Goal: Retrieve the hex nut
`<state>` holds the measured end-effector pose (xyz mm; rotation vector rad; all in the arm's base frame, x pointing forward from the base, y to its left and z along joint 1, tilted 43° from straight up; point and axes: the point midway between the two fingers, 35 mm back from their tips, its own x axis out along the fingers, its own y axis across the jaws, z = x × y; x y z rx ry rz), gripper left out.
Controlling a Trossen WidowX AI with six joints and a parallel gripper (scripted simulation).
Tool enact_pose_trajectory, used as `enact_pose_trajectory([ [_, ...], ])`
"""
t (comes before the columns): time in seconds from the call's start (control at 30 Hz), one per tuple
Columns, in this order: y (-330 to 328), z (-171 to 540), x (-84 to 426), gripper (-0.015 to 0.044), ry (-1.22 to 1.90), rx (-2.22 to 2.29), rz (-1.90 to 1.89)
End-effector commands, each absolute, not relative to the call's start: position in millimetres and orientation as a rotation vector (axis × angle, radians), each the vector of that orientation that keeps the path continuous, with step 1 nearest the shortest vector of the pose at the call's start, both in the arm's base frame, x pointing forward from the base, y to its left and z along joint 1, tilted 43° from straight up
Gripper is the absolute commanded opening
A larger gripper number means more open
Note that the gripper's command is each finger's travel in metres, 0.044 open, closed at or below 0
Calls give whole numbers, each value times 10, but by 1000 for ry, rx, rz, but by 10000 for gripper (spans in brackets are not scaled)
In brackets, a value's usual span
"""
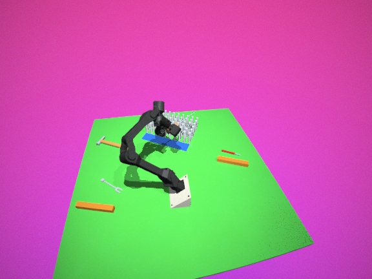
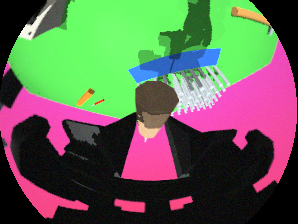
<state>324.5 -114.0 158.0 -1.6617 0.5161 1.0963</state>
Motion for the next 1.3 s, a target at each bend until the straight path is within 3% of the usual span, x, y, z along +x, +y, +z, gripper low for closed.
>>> enact_pose_trajectory([
  [0.0,-866,1770,3238,0,428,-1700,1099],
  [0.57,252,2474,2895,0,12,-1827,1132],
  [1.27,827,1840,3047,0,20,-1834,1145],
])
